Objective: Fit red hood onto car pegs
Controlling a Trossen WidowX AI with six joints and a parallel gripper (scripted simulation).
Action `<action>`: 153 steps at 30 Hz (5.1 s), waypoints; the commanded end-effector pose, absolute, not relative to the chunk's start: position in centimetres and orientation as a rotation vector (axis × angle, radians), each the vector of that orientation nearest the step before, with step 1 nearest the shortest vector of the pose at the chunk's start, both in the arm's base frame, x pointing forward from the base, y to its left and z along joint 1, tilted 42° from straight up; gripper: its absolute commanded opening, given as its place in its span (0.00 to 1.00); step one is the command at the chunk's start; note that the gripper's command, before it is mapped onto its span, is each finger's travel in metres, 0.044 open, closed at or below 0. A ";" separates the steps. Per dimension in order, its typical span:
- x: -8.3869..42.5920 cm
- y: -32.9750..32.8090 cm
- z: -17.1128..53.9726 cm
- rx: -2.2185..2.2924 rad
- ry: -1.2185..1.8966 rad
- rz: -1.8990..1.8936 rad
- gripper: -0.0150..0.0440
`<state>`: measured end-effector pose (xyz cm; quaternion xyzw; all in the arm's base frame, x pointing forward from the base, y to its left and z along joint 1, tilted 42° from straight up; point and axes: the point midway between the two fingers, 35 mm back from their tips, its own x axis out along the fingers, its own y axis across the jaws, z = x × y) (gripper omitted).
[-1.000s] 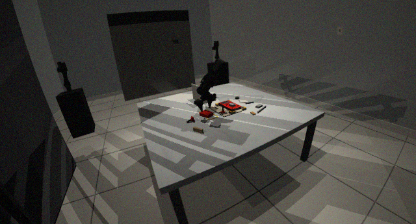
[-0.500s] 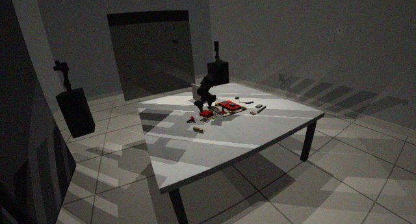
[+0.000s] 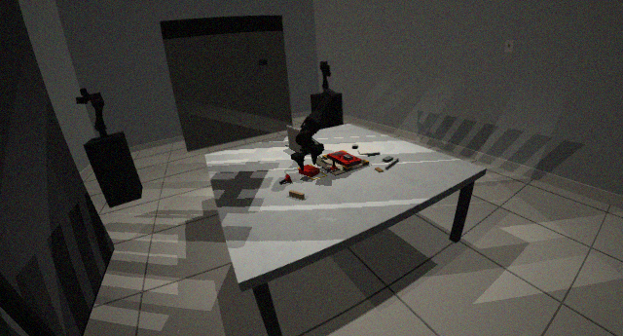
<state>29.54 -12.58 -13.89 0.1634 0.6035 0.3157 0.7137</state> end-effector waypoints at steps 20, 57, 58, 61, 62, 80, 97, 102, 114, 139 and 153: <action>29.6 -11.8 -14.7 0.369 1.336 0.699 1.00; 29.7 -11.1 -15.5 0.363 1.337 0.701 0.74; 29.7 -11.1 -15.5 0.363 1.337 0.701 0.73; 29.6 -11.1 -15.5 0.365 1.337 0.700 0.63; 29.6 -11.1 -15.5 0.365 1.338 0.700 0.59; 29.4 -13.2 -13.1 0.365 1.339 0.699 0.25; 29.0 -16.3 -9.7 0.363 1.340 0.697 0.25; 29.0 -16.9 -8.9 0.363 1.341 0.697 0.25; 29.2 -16.9 -8.1 0.378 1.347 0.691 0.25; 33.0 -10.2 -1.0 0.474 1.404 0.579 0.25; 33.8 -5.9 2.9 0.536 1.426 0.530 0.25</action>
